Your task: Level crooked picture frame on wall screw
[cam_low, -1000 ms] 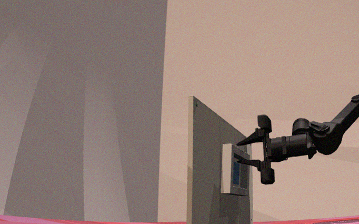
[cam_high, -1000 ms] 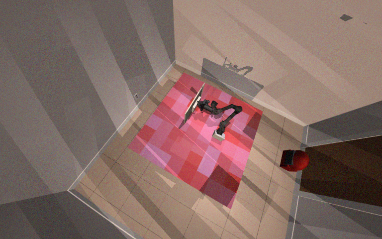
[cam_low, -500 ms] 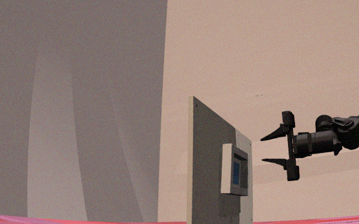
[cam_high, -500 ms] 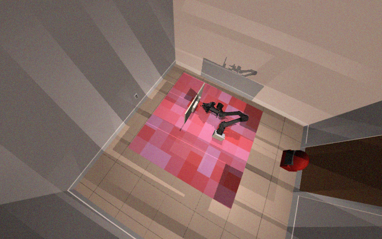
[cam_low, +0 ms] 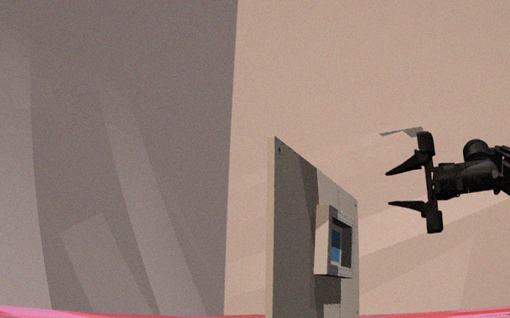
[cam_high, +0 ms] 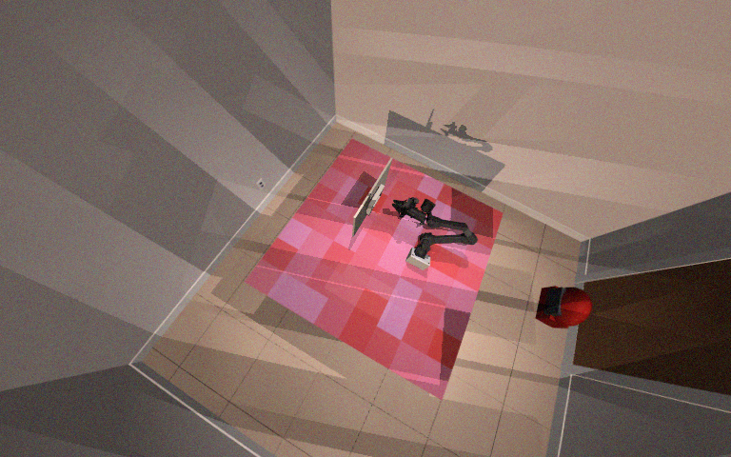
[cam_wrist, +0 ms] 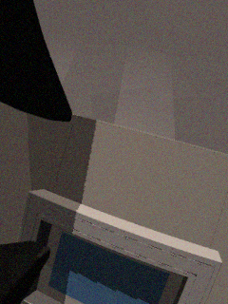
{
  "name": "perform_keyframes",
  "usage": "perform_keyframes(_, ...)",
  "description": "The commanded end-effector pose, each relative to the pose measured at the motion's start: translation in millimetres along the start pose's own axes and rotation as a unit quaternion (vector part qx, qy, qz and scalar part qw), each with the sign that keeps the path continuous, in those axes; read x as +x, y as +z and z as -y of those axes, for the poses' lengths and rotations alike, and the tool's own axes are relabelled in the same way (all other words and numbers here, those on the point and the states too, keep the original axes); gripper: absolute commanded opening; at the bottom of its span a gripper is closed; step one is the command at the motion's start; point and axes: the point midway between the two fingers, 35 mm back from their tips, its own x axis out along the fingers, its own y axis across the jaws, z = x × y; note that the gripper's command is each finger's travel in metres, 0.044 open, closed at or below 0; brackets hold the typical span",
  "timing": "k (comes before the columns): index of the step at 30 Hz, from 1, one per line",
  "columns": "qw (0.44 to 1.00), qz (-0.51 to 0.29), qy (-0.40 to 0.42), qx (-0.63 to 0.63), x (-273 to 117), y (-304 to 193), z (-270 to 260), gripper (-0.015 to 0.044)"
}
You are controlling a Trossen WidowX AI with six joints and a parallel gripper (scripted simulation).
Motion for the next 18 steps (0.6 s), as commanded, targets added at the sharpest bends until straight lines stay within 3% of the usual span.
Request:
perform_keyframes(1, 1.000, 0.002, -0.001, -0.003, -13.2, -1.0, -13.9, 0.0260)
perform_keyframes(18, 1.000, 0.002, -0.001, -0.004, -16.1, -1.4, -16.4, 0.0260)
